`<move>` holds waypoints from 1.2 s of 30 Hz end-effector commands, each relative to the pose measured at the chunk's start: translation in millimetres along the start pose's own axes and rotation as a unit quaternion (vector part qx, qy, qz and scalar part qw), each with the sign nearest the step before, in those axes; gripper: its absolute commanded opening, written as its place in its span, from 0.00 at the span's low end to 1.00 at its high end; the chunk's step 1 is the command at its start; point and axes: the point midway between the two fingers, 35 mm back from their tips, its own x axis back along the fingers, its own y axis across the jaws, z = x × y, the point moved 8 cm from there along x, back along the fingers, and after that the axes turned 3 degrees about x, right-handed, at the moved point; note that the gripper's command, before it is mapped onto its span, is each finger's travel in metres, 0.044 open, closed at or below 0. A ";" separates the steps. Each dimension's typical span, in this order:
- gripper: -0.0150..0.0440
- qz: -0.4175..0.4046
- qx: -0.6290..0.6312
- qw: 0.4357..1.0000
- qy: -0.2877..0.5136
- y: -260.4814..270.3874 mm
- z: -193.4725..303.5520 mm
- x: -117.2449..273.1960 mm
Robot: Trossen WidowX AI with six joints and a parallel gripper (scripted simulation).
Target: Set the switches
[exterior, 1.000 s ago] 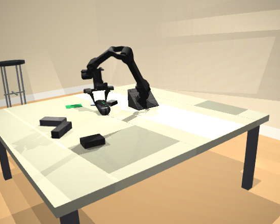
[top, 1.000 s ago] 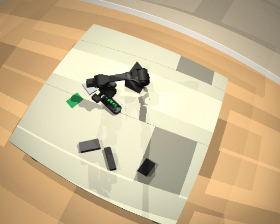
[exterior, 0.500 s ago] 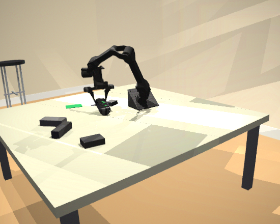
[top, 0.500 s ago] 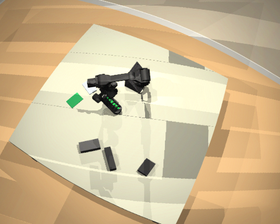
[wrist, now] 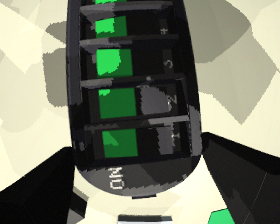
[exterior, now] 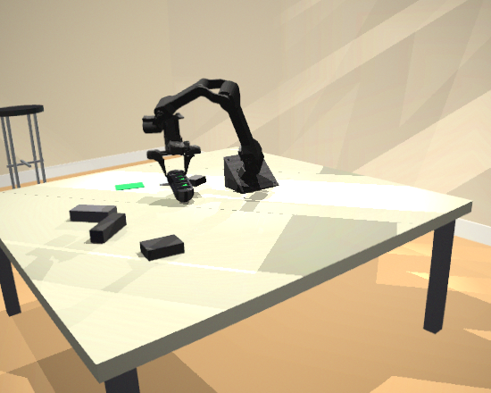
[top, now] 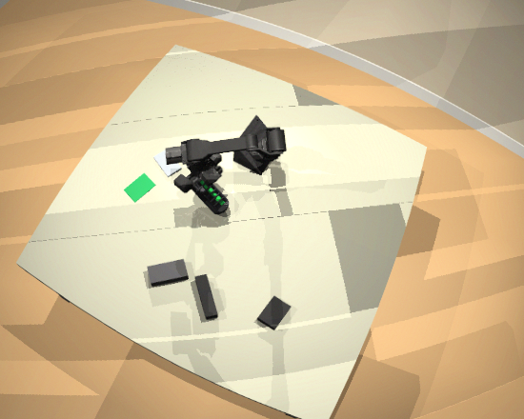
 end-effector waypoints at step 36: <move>0.82 0.001 0.000 0.999 0.042 -1.9 -35.0 22.8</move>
